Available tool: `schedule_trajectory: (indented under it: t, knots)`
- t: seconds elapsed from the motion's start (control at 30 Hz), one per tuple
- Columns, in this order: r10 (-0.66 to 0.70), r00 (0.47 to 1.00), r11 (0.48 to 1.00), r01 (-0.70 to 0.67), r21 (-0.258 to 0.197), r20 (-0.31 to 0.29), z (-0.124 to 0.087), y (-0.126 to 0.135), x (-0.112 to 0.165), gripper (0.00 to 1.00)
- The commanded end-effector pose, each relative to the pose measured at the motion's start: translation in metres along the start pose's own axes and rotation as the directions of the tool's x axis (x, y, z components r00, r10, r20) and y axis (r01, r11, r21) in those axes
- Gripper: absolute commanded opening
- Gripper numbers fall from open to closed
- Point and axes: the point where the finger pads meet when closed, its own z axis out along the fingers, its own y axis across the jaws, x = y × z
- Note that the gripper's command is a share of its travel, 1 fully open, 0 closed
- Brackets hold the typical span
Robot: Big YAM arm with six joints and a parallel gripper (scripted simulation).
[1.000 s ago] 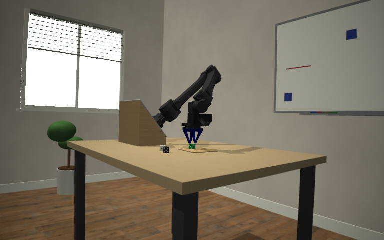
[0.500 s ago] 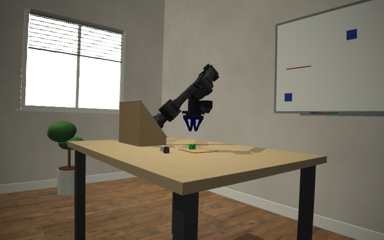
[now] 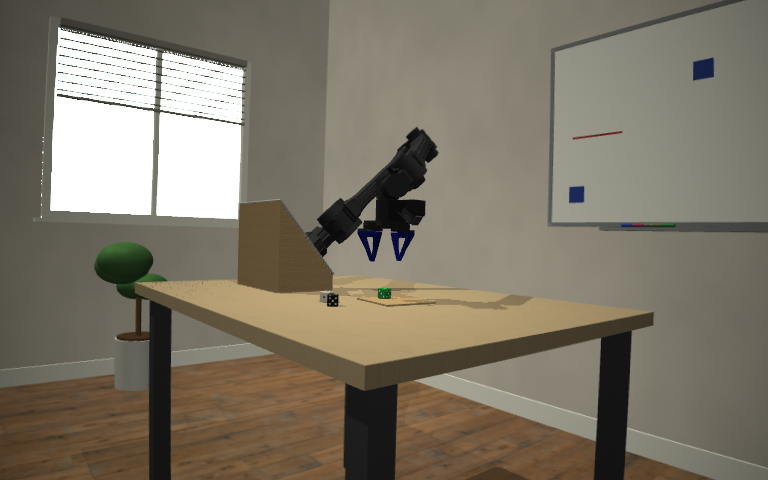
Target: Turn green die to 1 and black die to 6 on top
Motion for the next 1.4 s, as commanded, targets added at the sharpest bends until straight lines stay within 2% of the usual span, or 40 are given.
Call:
schedule_trajectory:
  t: [0.0, 0.37, 0.47, 0.6, 0.7, 0.8, 0.87, 1.07, 1.13, 1.17, 1.23, 1.27, 1.3, 1.37]
  knots:
    - [-0.026, 1.0, 1.0, 0.026, 0.006, 0.008, -0.004, 0.001, -0.007, 1.0]
    - [-0.015, 1.0, 1.0, 0.015, 0.007, 0.009, -0.005, 0.0, -0.008, 1.0]
    - [0.028, 0.999, 0.999, -0.028, 0.015, 0.031, -0.012, -0.008, -0.017, 1.0]
    - [0.147, 0.988, 0.989, -0.148, 0.019, 0.047, -0.015, -0.021, -0.023, 1.0]
    - [0.294, 0.955, 0.955, -0.295, 0.014, 0.051, -0.016, -0.032, -0.025, 1.0]
    - [0.315, 0.948, 0.949, -0.316, 0.014, 0.051, -0.016, -0.034, -0.025, 1.0]
    - [0.439, 0.897, 0.898, -0.44, 0.009, 0.052, -0.016, -0.045, -0.026, 1.0]
    - [0.599, 0.799, 0.8, -0.6, 0.001, 0.055, -0.016, -0.06, -0.029, 1.0]
    - [0.667, 0.743, 0.744, -0.668, -0.003, 0.055, -0.016, -0.067, -0.03, 1.0]
    - [0.671, 0.74, 0.741, -0.672, -0.003, 0.055, -0.016, -0.067, -0.03, 1.0]
    - [0.738, 0.672, 0.674, -0.739, -0.008, 0.055, -0.016, -0.075, -0.03, 1.0]
    - [0.739, 0.671, 0.673, -0.74, -0.008, 0.055, -0.016, -0.075, -0.03, 1.0]
    - [0.78, 0.623, 0.624, -0.781, -0.011, 0.055, -0.016, -0.08, -0.031, 1.0]
    - [0.78, 0.623, 0.624, -0.781, -0.011, 0.055, -0.016, -0.08, -0.031, 1.0]
